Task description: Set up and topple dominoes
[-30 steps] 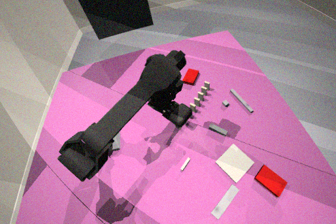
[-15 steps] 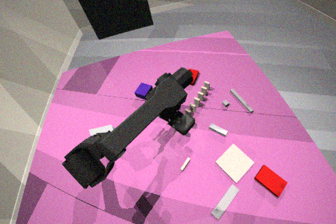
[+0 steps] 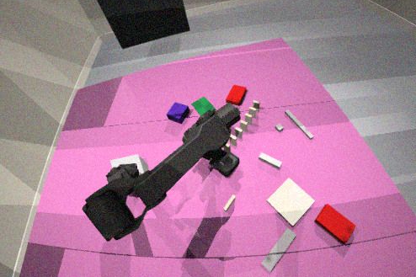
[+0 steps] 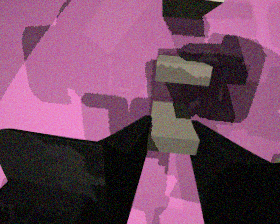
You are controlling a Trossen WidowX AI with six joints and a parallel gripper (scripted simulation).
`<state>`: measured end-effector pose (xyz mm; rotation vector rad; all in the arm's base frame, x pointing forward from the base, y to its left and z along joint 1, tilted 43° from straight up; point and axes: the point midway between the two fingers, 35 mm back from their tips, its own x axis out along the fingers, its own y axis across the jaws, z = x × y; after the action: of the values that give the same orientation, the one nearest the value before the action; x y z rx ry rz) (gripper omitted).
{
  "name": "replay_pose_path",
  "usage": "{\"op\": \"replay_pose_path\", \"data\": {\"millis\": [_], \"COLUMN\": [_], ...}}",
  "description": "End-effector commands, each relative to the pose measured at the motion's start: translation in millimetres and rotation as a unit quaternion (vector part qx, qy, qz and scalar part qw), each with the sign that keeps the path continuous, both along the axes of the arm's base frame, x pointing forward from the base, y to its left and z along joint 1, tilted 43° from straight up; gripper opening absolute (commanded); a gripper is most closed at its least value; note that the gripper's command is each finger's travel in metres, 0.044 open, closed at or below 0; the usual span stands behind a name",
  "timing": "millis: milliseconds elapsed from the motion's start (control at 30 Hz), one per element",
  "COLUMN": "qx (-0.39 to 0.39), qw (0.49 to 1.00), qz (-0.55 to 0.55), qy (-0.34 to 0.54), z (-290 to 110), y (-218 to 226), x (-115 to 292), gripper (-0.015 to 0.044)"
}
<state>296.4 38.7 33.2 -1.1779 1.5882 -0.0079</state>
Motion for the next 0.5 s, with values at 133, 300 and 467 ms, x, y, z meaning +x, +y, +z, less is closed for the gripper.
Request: {"op": "replay_pose_path", "data": {"millis": [133, 300, 467], "qx": [-0.003, -0.003, -0.003], "qw": [1.000, 1.000, 1.000], "qz": [0.004, 0.004, 0.004], "qy": [-0.001, -0.001, -0.001], "z": [-2.2, -2.2, -2.2], "y": [-2.8, -2.8, -2.8], "x": [0.1, 0.1, 0.1], "gripper": [0.0107, 0.0133, 0.0265]}}
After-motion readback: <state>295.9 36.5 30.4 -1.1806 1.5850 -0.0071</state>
